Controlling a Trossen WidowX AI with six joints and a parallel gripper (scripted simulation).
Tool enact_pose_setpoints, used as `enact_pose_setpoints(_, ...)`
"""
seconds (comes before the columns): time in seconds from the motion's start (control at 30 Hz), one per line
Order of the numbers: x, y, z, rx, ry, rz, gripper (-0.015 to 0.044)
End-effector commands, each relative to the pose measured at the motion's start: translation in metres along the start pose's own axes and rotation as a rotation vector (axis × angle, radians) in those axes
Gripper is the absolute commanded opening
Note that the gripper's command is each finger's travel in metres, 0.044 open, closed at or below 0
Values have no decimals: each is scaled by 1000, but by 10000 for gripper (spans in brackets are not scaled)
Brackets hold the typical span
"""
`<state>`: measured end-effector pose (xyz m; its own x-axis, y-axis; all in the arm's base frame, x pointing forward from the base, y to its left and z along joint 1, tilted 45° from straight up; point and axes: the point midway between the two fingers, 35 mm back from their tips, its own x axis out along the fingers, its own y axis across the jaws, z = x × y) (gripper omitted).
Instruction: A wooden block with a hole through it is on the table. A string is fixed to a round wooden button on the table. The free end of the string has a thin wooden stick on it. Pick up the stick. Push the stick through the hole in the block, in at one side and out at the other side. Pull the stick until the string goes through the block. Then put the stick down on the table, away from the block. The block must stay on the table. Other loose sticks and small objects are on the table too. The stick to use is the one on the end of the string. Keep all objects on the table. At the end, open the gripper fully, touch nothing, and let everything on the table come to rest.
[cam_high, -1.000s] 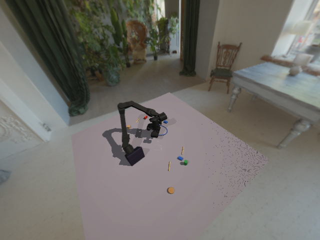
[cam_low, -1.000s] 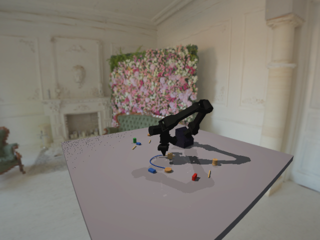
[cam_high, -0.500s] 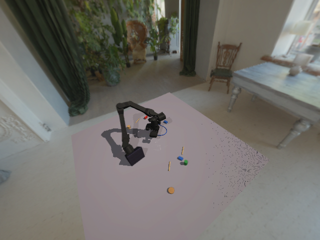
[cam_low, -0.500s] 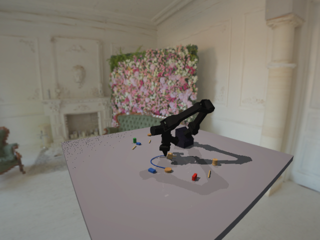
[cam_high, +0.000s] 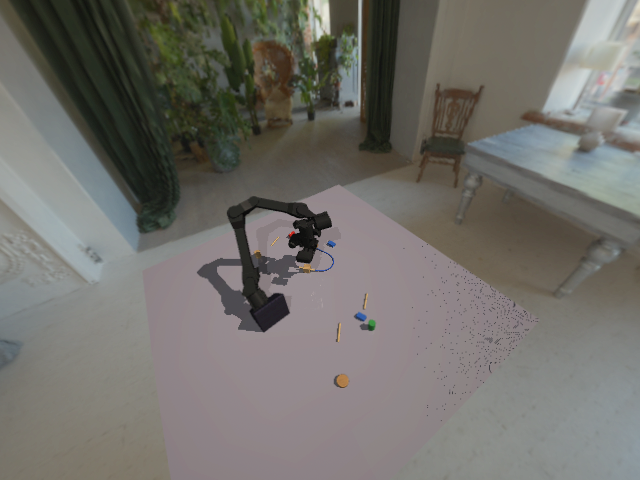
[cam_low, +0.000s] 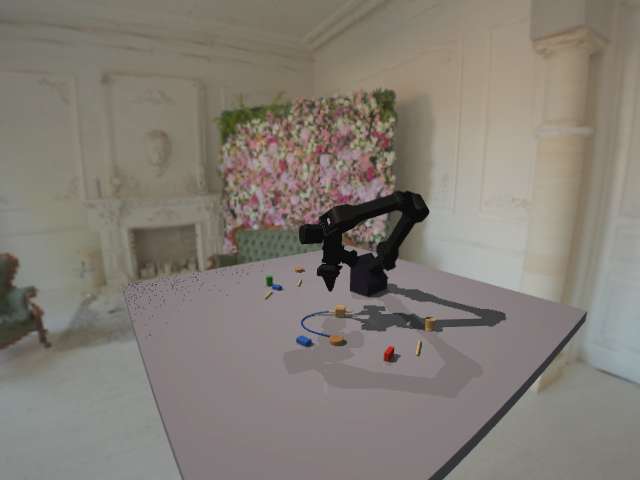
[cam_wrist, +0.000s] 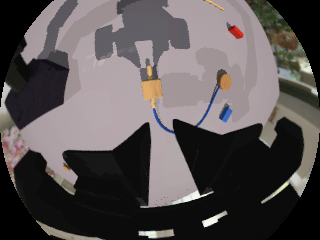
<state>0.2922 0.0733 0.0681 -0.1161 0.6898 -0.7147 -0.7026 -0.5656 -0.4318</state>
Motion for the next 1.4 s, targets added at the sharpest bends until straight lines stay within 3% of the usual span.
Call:
enact_pose_setpoints(0.0, 2, 1, 4, 202, -4, 3, 124)
enact_pose_setpoints(0.6, 0, 2, 37, 1910, -1, 18, 124)
enact_pose_setpoints(1.23, 0, 4, 58, 3066, 20, 30, 124)
enact_pose_setpoints(1.37, 0, 4, 59, 3127, 21, 31, 124)
